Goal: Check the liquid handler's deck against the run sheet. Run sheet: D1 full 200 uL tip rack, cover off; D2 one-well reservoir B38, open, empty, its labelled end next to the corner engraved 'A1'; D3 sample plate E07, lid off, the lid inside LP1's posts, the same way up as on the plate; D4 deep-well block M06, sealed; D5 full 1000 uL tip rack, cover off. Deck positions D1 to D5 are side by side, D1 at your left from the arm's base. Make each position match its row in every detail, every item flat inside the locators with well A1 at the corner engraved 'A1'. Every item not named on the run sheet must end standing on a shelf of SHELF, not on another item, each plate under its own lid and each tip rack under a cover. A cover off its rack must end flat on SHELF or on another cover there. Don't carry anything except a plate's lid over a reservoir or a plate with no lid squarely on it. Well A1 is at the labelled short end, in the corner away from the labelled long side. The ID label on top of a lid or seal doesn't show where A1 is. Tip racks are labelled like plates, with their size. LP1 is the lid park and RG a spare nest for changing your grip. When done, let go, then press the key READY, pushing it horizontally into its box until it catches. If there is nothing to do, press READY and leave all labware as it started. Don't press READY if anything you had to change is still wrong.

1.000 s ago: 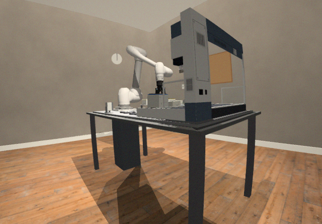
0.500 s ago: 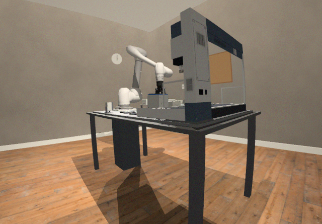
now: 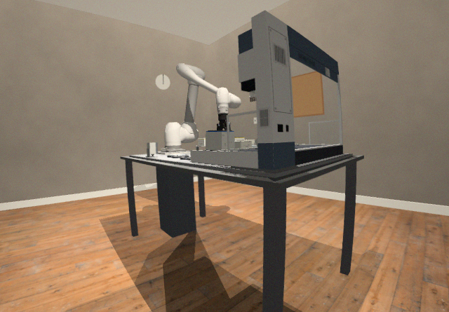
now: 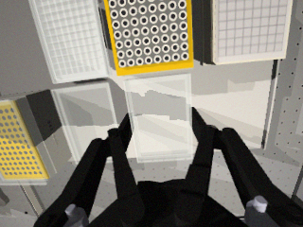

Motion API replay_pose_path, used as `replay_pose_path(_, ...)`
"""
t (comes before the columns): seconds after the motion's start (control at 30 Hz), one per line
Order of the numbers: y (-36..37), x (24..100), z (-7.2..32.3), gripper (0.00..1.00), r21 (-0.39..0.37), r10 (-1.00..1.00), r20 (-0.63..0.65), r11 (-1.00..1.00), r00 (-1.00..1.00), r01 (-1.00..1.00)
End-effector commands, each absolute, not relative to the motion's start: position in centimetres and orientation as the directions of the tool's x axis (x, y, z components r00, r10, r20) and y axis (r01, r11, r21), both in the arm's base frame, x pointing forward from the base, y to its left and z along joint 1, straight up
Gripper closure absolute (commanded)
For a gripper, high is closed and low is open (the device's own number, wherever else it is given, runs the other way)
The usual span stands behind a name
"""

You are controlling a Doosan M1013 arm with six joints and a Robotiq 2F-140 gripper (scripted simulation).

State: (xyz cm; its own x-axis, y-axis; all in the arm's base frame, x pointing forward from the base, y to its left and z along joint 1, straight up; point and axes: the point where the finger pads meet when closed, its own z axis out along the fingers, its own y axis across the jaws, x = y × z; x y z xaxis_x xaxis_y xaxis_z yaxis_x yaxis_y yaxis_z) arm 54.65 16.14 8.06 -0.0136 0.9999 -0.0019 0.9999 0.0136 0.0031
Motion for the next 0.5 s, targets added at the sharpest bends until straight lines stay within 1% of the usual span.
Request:
replay_pose_path(0.0, 16.15, 54.69, 8.05, 0.90, 0.004, 1.000, -0.001, 0.013, -0.013, 1.000)
replay_pose_path(0.47, 16.15, 54.69, 7.74, 0.90, 0.004, 1.000, -0.001, 0.013, -0.013, 1.000)
